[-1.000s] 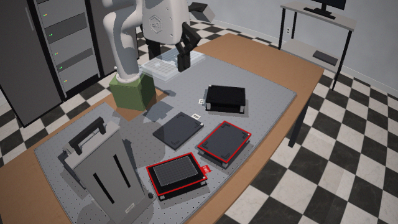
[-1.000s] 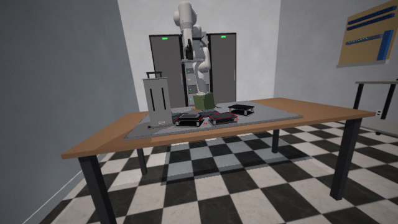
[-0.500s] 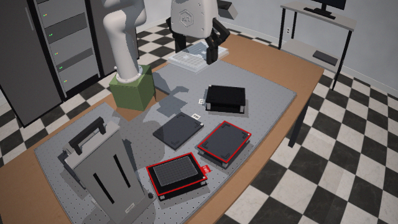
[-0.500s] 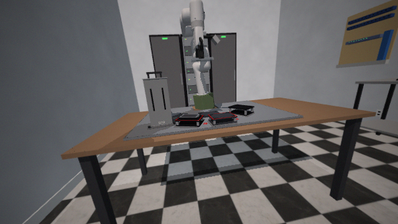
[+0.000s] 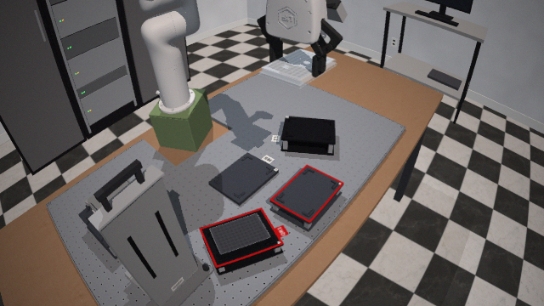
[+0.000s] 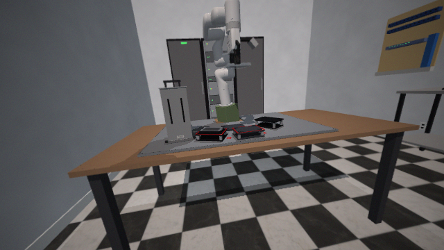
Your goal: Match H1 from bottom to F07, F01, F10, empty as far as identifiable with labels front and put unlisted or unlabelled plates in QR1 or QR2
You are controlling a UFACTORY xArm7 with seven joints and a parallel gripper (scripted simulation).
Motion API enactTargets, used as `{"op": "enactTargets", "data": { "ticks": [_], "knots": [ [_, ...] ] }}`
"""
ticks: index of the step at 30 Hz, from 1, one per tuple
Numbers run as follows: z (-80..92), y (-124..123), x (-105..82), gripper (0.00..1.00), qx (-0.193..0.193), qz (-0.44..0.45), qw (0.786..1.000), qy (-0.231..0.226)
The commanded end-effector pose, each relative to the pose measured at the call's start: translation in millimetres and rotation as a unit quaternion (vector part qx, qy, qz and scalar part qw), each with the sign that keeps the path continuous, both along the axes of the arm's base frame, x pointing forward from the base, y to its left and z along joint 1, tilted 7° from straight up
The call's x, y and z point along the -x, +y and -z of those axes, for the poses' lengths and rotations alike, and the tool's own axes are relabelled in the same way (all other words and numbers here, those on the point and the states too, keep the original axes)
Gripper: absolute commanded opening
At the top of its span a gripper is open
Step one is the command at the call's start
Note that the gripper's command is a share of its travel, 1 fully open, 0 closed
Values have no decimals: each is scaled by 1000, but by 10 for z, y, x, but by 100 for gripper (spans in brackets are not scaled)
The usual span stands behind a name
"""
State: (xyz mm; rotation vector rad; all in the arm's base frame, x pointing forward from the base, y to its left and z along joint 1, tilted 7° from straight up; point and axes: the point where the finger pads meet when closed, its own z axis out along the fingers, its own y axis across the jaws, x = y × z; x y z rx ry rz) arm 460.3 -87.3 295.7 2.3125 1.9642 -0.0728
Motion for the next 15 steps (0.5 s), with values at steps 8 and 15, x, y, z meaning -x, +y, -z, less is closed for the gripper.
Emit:
{"op": "enactTargets", "data": {
  "ticks": [8,15],
  "knots": [
    [20,390,-172,0,1,0,1000,-2],
    [25,434,-190,0,1,0,1000,-2]
  ]
}}
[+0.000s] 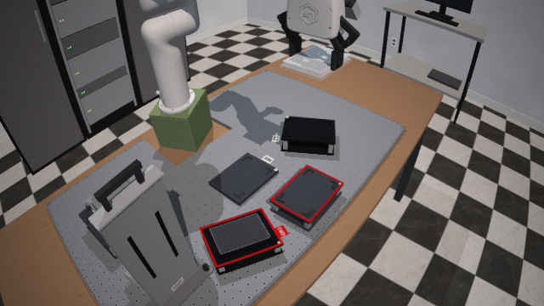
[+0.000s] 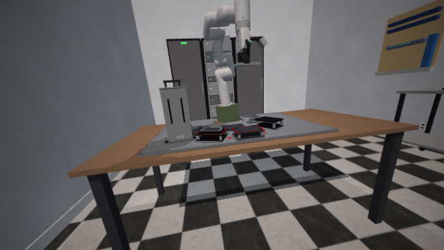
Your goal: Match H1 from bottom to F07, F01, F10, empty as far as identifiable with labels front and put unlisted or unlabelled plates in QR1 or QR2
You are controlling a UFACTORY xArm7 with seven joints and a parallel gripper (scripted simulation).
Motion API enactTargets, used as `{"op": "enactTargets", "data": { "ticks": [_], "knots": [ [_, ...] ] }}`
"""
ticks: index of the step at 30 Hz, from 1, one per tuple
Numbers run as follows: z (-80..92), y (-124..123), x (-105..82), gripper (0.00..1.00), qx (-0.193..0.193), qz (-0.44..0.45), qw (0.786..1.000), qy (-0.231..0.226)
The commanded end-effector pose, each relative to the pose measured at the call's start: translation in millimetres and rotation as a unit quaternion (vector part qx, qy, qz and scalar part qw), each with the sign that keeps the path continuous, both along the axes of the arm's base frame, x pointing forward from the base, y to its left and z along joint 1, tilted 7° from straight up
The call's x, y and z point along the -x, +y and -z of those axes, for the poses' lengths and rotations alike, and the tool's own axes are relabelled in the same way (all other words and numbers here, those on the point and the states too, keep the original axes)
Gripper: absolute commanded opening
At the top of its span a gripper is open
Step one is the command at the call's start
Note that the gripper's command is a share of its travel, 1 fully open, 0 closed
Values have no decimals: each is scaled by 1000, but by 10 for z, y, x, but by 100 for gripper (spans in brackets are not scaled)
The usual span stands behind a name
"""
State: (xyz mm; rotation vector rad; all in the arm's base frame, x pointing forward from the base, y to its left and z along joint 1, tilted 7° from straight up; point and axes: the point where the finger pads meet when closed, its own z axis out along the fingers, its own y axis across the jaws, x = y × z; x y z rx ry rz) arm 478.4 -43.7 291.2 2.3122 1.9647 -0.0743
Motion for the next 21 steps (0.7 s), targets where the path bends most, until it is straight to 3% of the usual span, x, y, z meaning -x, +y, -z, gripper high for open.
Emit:
{"op": "enactTargets", "data": {
  "ticks": [1,21],
  "knots": [
    [-21,-3,-9,0,0,0,1000,-2],
    [244,-33,-19,0,0,0,1000,-2]
  ]
}}
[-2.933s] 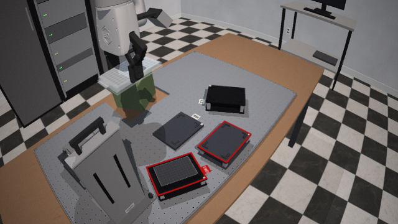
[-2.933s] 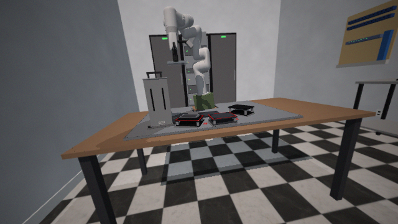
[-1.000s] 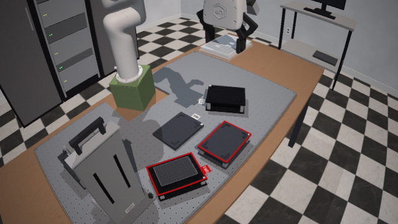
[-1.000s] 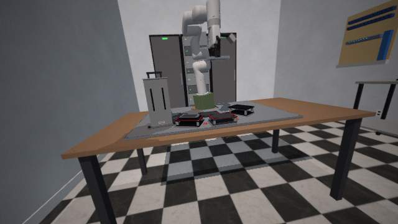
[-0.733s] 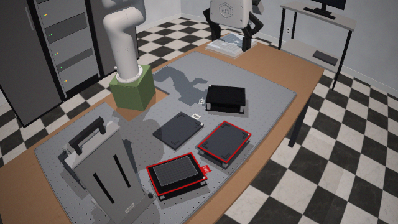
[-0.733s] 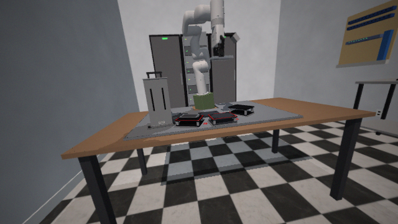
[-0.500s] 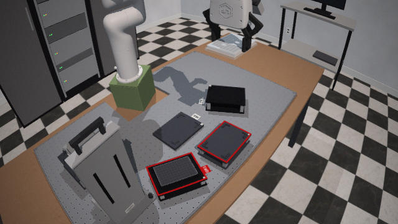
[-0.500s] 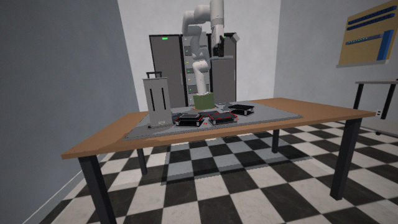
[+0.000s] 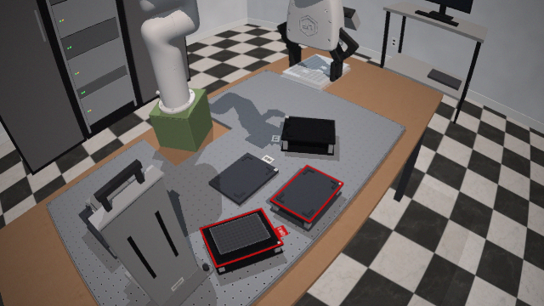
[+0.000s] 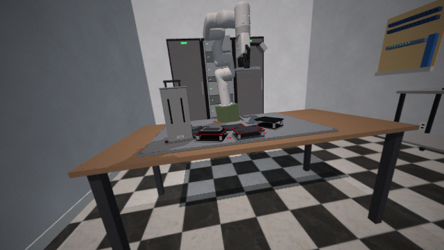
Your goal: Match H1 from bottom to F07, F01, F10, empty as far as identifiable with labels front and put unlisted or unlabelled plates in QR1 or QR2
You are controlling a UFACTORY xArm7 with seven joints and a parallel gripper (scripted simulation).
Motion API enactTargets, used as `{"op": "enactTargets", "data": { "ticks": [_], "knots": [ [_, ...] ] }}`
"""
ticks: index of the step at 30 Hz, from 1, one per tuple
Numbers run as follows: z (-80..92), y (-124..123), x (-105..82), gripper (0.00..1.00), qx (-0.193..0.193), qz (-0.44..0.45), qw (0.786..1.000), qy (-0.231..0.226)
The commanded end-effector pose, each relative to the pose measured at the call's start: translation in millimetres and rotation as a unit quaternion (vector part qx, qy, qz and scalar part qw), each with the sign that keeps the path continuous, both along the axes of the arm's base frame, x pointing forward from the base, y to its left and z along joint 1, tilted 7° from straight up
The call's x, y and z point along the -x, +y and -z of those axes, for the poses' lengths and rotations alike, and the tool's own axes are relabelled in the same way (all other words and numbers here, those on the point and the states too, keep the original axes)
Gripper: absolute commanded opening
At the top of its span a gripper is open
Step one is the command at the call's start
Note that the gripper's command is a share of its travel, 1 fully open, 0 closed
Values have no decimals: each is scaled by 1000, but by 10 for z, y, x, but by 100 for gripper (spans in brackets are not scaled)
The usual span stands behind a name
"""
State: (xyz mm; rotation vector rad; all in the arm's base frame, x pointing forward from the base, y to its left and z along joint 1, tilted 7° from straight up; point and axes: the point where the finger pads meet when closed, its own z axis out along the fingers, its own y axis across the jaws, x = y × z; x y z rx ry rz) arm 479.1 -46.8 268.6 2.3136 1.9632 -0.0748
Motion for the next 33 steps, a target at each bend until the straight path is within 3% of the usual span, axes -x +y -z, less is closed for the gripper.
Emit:
{"op": "enactTargets", "data": {
  "ticks": [1,33],
  "knots": [
    [35,-4,-12,0,0,0,1000,-3],
    [498,-57,-29,0,0,0,1000,-2]
  ]
}}
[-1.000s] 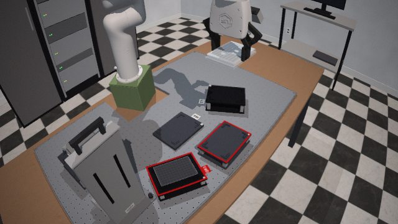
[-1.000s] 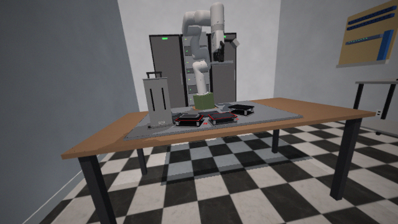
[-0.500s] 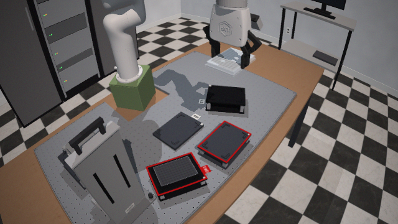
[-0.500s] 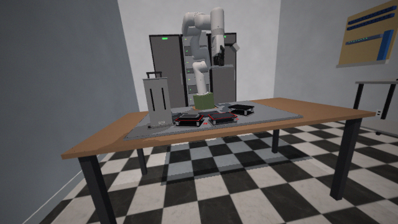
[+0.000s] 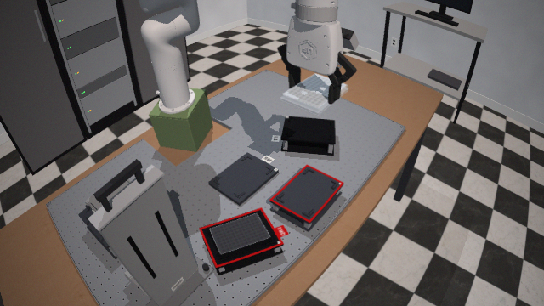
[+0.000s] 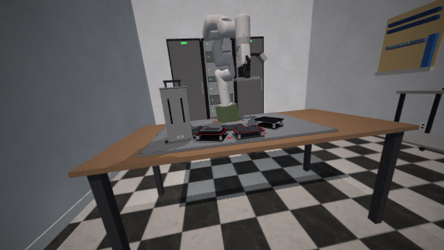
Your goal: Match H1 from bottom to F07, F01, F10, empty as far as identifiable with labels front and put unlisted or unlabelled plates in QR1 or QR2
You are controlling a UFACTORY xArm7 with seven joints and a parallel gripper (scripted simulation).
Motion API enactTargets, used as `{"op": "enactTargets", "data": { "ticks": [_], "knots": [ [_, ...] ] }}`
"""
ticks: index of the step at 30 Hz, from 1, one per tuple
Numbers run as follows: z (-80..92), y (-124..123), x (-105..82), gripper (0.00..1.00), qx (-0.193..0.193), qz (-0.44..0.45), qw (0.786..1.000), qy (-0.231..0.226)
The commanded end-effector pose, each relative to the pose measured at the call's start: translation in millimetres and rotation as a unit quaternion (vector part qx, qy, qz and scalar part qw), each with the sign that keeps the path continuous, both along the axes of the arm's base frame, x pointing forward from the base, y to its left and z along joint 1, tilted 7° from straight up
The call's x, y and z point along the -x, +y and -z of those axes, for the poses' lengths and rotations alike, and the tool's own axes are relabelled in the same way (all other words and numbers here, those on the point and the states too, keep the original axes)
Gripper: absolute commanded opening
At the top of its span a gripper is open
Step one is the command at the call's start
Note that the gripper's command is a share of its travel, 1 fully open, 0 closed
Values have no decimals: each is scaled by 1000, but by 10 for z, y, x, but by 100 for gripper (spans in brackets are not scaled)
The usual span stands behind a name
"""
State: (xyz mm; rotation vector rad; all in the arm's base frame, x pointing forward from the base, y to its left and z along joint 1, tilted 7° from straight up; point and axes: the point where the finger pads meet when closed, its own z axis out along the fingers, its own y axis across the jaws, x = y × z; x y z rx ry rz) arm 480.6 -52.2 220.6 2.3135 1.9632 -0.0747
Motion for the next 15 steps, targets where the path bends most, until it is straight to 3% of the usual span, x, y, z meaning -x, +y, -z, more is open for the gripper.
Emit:
{"op": "enactTargets", "data": {
  "ticks": [1,15],
  "knots": [
    [35,-4,-14,0,0,0,1000,-2],
    [234,-27,-21,0,0,0,1000,-2]
  ]
}}
